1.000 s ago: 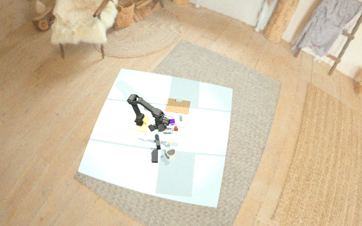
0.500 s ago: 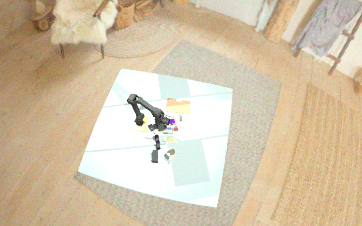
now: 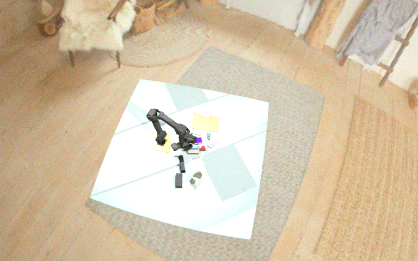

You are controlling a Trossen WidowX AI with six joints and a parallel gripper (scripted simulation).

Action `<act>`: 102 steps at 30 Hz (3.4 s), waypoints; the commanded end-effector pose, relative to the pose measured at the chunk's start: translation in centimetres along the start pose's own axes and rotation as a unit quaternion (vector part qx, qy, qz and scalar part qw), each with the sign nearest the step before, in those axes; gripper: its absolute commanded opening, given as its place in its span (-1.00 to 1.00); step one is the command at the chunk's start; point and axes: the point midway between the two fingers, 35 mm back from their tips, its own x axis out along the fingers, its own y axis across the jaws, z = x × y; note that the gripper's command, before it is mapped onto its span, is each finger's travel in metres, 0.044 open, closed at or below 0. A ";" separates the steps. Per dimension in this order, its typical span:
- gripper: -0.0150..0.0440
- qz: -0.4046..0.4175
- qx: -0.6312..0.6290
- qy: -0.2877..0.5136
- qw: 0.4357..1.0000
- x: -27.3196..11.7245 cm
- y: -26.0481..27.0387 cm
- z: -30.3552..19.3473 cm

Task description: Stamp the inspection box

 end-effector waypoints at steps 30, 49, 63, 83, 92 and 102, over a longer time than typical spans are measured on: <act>-0.49 0.001 -0.002 -0.001 1.000 -1.7 0.0 0.0; -0.49 0.000 -0.002 -0.001 1.000 -2.6 -0.1 -0.1; -0.49 0.000 -0.002 -0.001 1.000 -3.3 -0.1 -0.2; -0.49 0.002 -0.002 -0.001 1.000 -4.3 4.3 0.1; -0.49 0.004 -0.002 -0.001 1.000 -4.4 9.4 -0.5; -0.49 0.006 -0.002 0.000 1.000 -4.2 13.8 -2.0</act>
